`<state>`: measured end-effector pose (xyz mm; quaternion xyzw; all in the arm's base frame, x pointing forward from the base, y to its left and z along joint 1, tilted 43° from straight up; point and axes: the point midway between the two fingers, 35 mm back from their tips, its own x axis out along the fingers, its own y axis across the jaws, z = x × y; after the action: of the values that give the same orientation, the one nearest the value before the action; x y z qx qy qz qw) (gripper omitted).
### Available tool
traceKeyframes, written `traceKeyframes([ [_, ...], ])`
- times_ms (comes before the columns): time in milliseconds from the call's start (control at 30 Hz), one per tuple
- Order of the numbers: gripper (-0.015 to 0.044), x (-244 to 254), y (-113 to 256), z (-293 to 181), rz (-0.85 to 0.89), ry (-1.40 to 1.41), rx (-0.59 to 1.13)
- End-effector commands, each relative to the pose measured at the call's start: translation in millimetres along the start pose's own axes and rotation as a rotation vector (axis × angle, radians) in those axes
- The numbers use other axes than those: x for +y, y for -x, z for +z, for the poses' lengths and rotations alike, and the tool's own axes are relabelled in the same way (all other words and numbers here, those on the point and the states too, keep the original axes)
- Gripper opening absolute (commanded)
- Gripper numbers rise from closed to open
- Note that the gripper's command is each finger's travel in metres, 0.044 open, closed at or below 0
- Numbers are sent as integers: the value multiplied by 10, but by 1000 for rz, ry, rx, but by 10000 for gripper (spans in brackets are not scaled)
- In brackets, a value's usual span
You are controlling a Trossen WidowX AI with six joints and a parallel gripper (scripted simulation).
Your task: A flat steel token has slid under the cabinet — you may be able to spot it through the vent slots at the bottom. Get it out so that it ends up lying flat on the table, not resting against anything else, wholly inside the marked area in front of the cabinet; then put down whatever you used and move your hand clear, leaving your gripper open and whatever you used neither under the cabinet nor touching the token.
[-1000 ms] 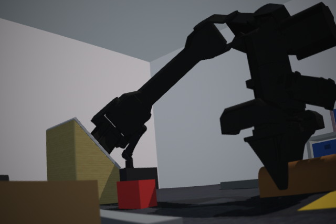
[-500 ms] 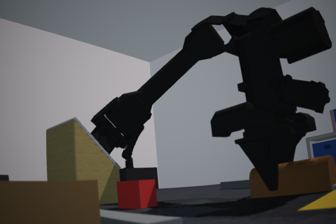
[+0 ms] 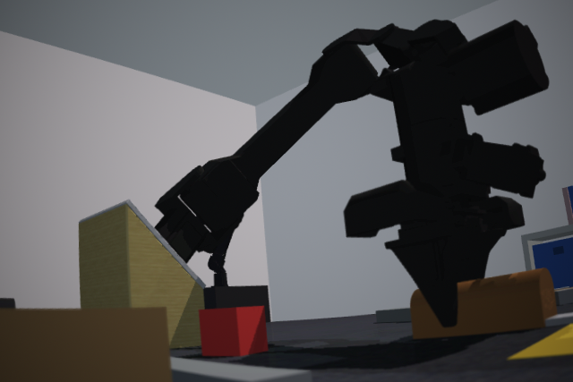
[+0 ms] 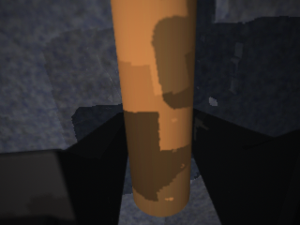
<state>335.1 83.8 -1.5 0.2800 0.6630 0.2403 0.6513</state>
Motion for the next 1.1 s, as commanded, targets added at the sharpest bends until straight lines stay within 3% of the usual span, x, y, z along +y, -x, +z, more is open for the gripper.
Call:
traceKeyframes([
  [0,0,-5,-9,-73,-1,-7,4],
  [1067,0,10,-11,-414,-1,-8,6],
])
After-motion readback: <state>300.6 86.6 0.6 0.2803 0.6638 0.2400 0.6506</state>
